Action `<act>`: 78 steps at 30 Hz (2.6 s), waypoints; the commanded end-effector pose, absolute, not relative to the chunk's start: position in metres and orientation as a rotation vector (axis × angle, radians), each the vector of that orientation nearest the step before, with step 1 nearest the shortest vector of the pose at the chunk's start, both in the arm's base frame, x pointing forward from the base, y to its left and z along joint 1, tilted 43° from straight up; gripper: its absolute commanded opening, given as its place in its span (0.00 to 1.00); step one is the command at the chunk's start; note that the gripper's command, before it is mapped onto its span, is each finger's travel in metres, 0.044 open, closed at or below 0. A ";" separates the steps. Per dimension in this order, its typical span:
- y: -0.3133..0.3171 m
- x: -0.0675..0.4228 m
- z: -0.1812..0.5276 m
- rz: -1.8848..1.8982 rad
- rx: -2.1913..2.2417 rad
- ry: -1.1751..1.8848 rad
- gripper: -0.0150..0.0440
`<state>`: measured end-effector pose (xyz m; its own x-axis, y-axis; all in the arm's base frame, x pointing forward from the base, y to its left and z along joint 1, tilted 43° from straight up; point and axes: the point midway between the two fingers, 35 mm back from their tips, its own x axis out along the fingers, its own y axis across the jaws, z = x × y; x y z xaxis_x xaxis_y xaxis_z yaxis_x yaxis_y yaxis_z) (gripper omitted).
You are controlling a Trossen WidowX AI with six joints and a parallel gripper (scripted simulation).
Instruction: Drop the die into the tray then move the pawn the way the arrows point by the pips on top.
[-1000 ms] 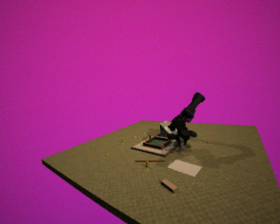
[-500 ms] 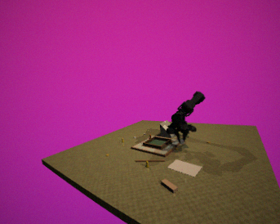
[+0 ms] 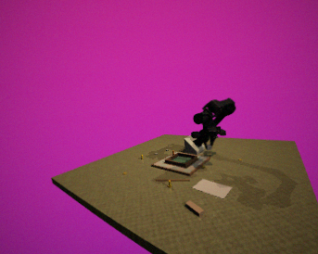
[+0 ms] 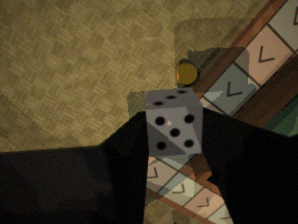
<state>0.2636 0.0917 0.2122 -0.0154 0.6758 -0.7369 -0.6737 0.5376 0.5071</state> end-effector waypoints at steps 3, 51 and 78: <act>0.084 0.264 0.219 1.062 0.027 1.179 0.25; -0.003 0.284 0.099 -0.144 1.251 1.729 0.25; -0.027 0.272 0.056 -0.735 1.626 1.746 0.25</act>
